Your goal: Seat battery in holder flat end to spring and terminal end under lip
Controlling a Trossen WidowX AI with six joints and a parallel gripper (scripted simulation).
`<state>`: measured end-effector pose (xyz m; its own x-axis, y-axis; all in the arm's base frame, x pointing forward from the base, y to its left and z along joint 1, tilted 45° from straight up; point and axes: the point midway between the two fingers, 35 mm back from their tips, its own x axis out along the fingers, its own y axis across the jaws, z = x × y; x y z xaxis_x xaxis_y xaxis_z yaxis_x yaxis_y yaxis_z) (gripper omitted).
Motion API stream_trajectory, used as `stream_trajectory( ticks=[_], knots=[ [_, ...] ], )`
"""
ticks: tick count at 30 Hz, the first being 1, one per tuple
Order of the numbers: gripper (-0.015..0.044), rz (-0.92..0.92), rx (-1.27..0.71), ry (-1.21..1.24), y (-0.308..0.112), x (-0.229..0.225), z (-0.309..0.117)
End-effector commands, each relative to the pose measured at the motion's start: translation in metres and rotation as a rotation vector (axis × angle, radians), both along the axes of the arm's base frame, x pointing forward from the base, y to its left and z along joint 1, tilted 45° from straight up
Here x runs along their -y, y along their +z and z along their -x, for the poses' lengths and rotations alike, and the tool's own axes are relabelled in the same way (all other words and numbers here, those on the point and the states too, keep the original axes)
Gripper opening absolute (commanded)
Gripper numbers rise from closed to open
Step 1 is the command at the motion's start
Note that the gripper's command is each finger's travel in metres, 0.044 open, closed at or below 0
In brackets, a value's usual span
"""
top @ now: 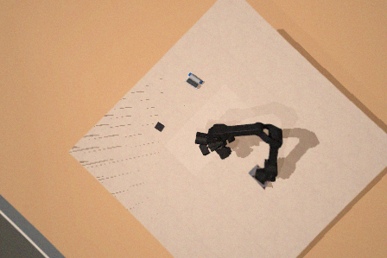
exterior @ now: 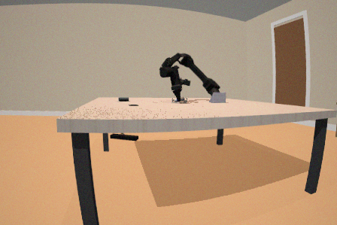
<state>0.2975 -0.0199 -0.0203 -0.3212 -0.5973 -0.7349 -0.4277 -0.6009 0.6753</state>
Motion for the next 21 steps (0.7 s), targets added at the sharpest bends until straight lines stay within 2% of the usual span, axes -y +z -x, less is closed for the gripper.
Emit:
stream_trajectory(
  ticks=[1,21],
  knots=[
    [0.0083,0.022,0.029,0.024,-0.0005,0.0037,-0.0028],
    [0.0083,0.070,0.108,0.100,-0.0010,0.0044,0.0008]
  ],
)
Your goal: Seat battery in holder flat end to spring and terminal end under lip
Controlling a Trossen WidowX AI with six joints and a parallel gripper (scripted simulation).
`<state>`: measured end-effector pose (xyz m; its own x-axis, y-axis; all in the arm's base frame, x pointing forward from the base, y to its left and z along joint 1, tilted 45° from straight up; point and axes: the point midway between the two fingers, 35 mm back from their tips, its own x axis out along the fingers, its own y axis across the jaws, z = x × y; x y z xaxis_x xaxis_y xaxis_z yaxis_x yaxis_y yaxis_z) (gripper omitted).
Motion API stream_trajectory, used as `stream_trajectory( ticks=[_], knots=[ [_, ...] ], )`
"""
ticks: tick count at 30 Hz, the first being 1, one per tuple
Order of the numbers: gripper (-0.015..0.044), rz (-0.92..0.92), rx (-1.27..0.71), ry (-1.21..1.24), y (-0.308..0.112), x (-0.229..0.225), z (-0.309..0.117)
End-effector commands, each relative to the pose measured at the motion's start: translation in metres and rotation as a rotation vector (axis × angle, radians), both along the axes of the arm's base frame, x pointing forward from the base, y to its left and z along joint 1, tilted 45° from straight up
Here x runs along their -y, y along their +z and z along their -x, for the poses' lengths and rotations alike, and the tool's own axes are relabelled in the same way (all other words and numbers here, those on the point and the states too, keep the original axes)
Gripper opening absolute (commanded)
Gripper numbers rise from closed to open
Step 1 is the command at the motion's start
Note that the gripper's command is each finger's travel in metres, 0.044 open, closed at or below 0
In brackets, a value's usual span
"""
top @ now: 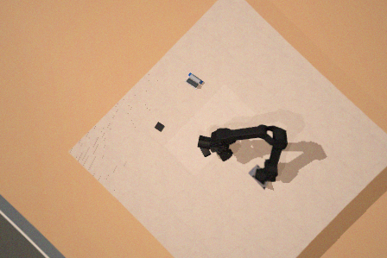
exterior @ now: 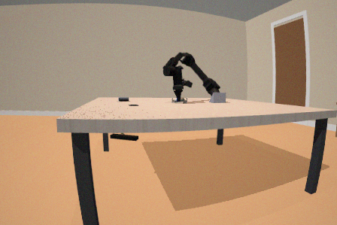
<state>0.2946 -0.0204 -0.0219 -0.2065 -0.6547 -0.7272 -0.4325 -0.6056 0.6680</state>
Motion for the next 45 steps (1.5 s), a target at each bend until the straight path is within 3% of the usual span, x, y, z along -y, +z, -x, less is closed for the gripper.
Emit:
stream_trajectory(
  ticks=[1,45],
  knots=[
    [0.0083,0.024,0.029,0.018,0.001,0.004,-0.002],
    [0.0083,0.046,0.092,0.078,-0.003,-0.002,0.015]
  ],
)
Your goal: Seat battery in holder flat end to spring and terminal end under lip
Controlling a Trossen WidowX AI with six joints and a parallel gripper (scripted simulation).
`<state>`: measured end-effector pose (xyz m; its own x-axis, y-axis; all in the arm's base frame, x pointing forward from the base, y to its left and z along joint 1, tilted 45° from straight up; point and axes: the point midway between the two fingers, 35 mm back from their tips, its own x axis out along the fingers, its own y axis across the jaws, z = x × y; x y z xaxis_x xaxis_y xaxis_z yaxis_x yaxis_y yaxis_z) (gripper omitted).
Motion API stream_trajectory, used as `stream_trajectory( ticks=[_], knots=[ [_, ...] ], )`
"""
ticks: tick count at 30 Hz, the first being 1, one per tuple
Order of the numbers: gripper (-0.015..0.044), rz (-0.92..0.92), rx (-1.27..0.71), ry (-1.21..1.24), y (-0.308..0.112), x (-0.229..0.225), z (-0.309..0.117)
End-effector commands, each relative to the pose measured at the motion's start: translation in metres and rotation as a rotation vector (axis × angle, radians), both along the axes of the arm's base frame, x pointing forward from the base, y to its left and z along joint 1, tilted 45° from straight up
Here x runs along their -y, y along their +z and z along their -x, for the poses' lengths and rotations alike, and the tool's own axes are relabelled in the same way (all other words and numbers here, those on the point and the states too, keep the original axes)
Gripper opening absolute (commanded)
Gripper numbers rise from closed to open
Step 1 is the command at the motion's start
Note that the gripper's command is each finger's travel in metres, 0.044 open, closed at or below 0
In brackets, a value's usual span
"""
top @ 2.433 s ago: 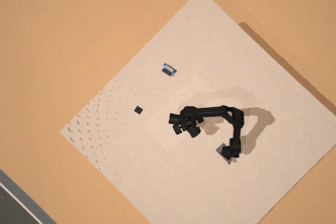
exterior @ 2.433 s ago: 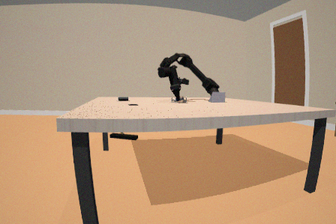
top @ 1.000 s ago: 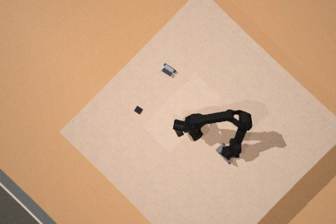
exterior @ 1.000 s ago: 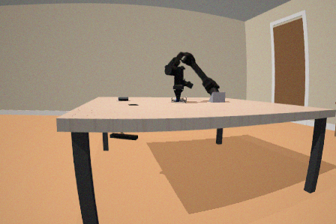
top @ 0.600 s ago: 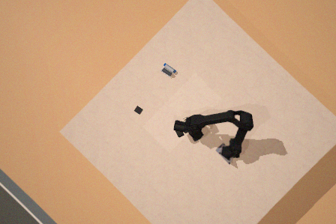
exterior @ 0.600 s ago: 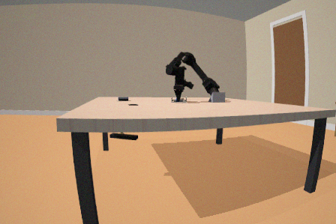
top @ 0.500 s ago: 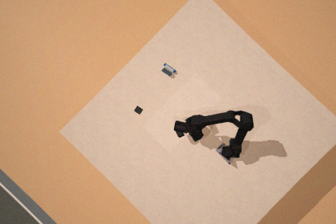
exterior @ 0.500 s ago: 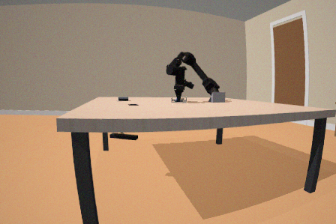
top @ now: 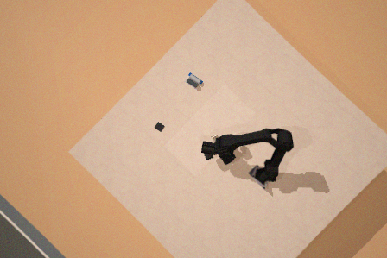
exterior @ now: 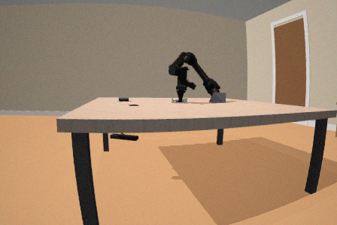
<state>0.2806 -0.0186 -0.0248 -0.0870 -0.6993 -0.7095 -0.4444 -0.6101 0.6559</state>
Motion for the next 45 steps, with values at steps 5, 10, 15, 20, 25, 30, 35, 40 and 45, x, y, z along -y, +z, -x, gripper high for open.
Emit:
stream_trajectory(
  ticks=[5,10,15,20,25,30,35,40,45],
  knots=[
    [0.0083,0.000,0.001,-0.002,0.000,0.000,0.001],
    [0.0185,0.000,0.001,-0.002,0.000,0.000,0.001],
    [0.0185,0.000,0.001,-0.001,0.004,-0.004,0.000],
    [0.0185,0.000,0.000,0.000,0.010,-0.010,-0.001],
    [0.0211,0.006,-0.005,0.005,0.010,-0.009,0.000],
    [0.0342,0.000,-0.003,0.004,0.032,-0.032,-0.007],
    [0.0440,-0.003,-0.001,0.001,0.060,-0.058,-0.010],
    [0.0440,-0.003,-0.001,0.000,0.064,-0.061,-0.010],
    [0.0440,-0.003,-0.001,0.000,0.064,-0.061,-0.010]
  ],
)
